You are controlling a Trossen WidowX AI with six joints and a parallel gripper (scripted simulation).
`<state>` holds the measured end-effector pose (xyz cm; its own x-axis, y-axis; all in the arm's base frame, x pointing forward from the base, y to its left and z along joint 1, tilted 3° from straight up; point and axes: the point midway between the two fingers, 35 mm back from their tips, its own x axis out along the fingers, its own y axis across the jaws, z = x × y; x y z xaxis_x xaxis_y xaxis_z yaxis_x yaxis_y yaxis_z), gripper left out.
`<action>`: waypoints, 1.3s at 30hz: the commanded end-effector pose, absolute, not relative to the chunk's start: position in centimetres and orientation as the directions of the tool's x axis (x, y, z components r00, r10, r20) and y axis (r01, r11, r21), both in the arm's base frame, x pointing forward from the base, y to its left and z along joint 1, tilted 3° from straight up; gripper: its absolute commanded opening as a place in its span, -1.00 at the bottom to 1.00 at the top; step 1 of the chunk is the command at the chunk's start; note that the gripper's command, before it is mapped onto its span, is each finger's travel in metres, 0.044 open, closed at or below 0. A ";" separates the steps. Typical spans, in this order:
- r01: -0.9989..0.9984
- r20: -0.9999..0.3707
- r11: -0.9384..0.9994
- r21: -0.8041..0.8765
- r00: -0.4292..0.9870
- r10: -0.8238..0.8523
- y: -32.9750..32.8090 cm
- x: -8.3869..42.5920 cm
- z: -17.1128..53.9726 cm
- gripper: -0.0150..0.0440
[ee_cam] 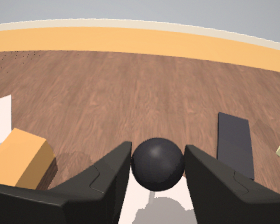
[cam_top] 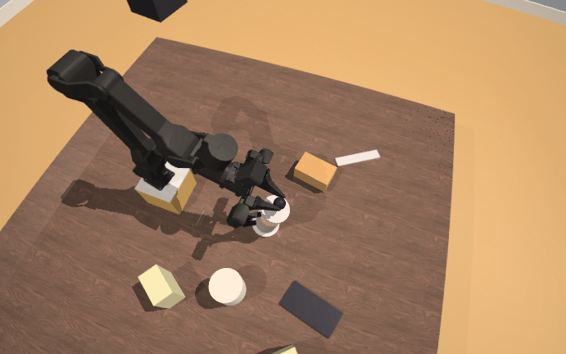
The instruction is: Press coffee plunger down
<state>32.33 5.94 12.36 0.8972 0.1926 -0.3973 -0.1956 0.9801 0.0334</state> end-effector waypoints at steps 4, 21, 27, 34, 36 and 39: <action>-0.192 -0.447 0.981 0.041 0.874 0.190 6.0 32.3 10.8 -0.09; -0.192 -0.446 0.981 0.041 0.875 0.190 6.1 32.8 11.0 -0.09; -0.192 -0.446 0.981 0.041 0.875 0.190 6.1 32.9 11.1 -0.09; -0.194 -0.428 0.980 0.036 0.884 0.190 6.1 33.0 11.6 -0.09; -0.194 -0.428 0.980 0.036 0.884 0.190 6.1 33.0 11.6 -0.09; -0.194 -0.428 0.980 0.036 0.884 0.190 6.1 33.0 11.6 -0.09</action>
<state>33.04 6.10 11.64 0.8850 0.1907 -0.4248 -0.1941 0.9803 0.0356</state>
